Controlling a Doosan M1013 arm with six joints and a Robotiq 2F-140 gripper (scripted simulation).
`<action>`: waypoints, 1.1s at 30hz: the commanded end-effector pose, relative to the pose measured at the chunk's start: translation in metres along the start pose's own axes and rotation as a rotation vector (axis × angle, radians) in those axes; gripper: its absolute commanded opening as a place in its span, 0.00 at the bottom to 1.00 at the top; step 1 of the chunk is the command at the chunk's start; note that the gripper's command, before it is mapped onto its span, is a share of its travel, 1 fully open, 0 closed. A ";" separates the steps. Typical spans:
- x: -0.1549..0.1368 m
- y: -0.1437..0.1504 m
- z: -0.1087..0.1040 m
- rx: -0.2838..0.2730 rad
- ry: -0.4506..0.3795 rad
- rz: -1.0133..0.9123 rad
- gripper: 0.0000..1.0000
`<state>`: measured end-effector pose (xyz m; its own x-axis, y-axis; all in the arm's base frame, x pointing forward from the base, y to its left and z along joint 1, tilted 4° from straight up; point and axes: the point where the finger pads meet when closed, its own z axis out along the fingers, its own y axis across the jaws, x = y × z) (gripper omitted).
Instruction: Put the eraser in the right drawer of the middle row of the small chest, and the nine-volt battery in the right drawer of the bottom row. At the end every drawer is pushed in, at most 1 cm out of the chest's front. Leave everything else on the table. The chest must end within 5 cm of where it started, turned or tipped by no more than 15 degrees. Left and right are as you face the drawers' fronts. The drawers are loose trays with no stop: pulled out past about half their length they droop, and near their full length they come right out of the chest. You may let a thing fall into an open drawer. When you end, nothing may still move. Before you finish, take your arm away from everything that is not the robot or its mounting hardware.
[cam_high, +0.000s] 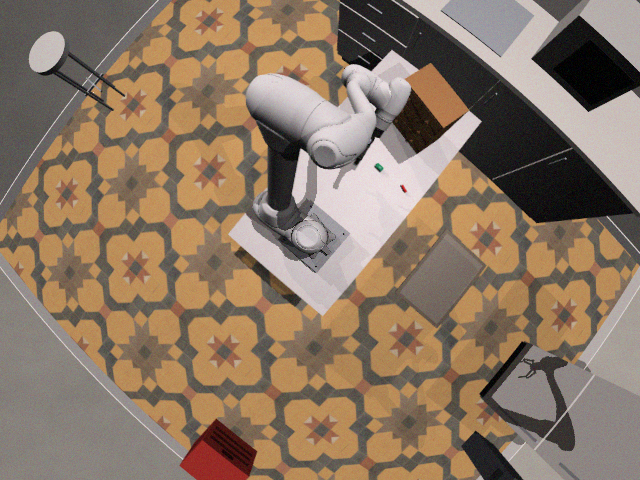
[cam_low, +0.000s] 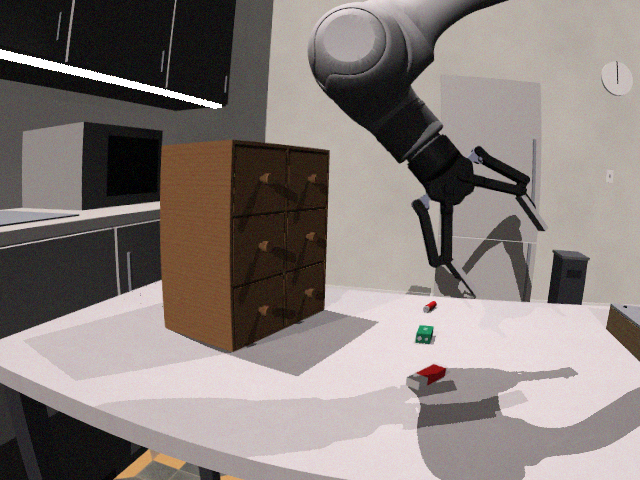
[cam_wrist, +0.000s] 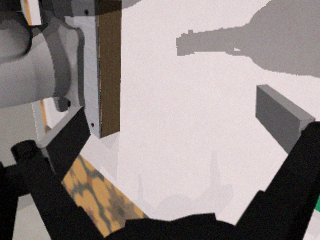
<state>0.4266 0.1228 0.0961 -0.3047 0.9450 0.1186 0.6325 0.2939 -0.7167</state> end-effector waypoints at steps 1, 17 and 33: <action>-0.019 -0.004 -0.054 -0.174 -0.004 0.048 1.00; -0.075 -0.067 -0.213 -0.643 -0.022 0.202 1.00; -0.086 -0.091 -0.248 -0.745 -0.029 0.238 1.00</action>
<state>0.5715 0.0502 0.3210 -0.1130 0.9936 -0.0058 0.9912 0.1123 -0.0700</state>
